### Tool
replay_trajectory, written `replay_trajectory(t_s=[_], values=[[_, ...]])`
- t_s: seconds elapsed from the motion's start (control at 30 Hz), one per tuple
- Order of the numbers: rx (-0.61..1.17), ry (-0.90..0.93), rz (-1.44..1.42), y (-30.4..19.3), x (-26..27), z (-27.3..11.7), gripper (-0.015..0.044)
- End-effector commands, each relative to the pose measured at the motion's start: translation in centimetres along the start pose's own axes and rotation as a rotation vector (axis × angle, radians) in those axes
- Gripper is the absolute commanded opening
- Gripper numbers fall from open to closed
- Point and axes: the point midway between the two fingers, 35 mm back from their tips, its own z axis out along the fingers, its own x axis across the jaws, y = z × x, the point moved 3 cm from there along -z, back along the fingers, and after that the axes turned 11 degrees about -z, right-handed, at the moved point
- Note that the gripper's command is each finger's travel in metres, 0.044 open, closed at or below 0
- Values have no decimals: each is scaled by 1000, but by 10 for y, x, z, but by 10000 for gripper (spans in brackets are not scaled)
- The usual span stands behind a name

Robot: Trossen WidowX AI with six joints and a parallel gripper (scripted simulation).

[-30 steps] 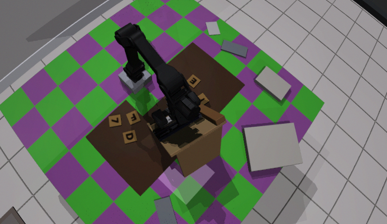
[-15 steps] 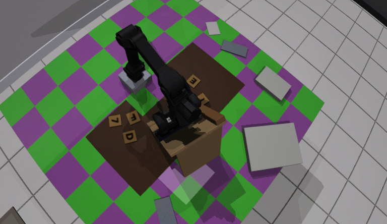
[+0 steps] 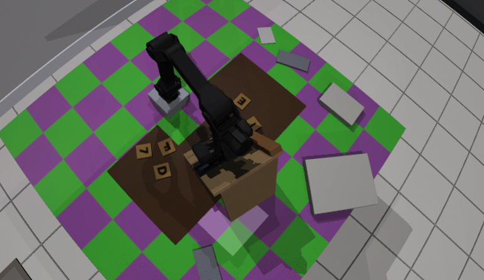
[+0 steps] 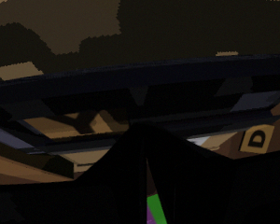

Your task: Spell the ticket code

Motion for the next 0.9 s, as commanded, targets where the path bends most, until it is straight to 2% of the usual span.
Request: replay_trajectory(t_s=[0.0,0.87], values=[[-12,3,-3,5,0,-1,0],[-12,3,-3,5,3,3,0]])
